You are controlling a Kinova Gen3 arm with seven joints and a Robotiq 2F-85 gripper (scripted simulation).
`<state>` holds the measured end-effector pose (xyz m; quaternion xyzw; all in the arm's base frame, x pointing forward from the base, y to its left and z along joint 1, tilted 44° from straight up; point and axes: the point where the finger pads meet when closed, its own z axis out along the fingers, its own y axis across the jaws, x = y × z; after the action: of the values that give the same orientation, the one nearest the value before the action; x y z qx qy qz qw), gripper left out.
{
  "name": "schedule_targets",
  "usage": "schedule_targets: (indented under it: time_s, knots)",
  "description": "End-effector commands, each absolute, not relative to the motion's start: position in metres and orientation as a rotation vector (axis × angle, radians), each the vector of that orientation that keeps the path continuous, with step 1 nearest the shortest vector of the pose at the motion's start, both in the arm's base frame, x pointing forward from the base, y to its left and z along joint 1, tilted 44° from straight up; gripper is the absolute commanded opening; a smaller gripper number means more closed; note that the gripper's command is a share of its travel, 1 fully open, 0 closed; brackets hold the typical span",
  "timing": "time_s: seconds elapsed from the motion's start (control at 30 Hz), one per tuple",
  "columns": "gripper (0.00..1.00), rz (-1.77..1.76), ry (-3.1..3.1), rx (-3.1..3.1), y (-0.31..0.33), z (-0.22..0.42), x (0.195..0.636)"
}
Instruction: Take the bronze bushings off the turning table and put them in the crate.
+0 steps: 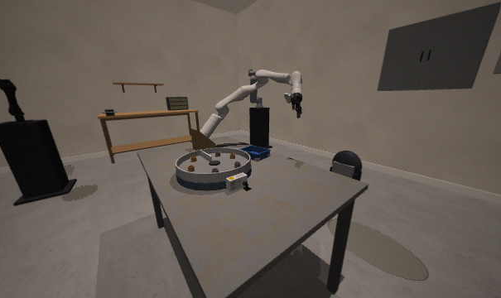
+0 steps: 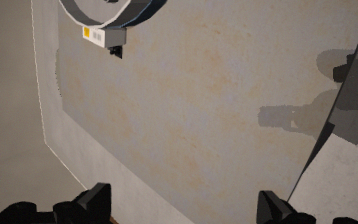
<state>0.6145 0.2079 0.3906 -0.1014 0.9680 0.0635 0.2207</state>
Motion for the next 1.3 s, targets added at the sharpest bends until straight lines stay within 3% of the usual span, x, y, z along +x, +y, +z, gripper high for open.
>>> schedule_targets:
  time_s: [0.0, 0.53, 0.7, 1.1, 1.27]
  knots:
    - [1.0, 0.175, 2.674, -0.278, 0.207, 0.392, 0.615]
    - [1.0, 0.175, 2.674, -0.278, 0.207, 0.392, 0.615]
    - [1.0, 0.175, 2.674, -0.278, 0.161, 0.367, 0.59]
    - [1.0, 0.175, 2.674, -0.278, 0.161, 0.367, 0.59]
    - [1.0, 0.175, 2.675, -0.278, 0.116, 0.342, 0.566]
